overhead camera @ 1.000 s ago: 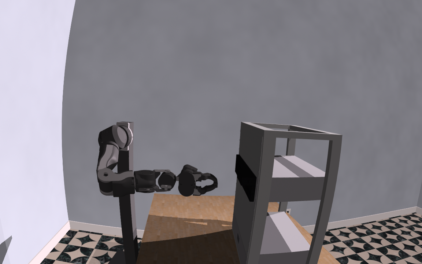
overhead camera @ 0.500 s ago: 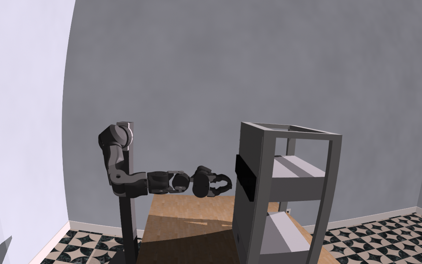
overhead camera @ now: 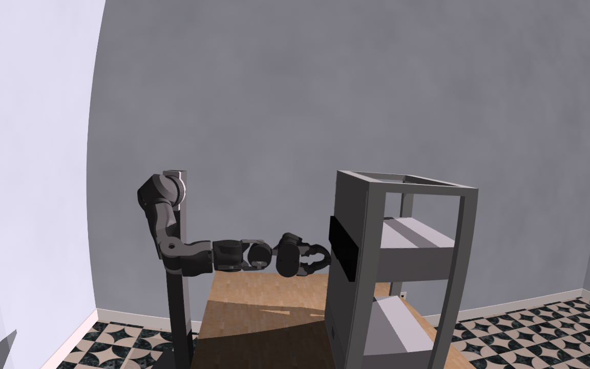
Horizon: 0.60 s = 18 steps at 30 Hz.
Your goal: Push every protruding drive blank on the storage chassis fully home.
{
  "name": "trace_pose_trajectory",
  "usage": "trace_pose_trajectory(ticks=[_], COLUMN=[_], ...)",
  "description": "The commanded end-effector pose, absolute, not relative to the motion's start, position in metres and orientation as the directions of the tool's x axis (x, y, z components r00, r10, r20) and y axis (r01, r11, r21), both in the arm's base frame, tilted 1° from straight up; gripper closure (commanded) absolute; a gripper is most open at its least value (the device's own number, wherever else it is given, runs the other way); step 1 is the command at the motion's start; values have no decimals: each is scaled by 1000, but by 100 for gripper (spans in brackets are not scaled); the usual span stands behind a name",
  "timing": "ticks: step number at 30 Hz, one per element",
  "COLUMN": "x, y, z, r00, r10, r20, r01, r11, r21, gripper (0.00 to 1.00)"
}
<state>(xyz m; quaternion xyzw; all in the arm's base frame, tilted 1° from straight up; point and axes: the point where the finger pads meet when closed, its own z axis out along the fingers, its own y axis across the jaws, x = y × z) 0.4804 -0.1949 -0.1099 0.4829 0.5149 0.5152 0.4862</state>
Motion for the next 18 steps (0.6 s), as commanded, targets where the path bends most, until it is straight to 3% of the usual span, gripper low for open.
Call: trace_pose_trajectory(ticks=[1, 18], x=[481, 481], y=[-193, -190], z=[-109, -109], r00=[-67, -68], r10=[998, 998], r20=[-4, -4], r01=[-7, -8], r11=[4, 4], r21=[1000, 1000], gripper=[100, 100])
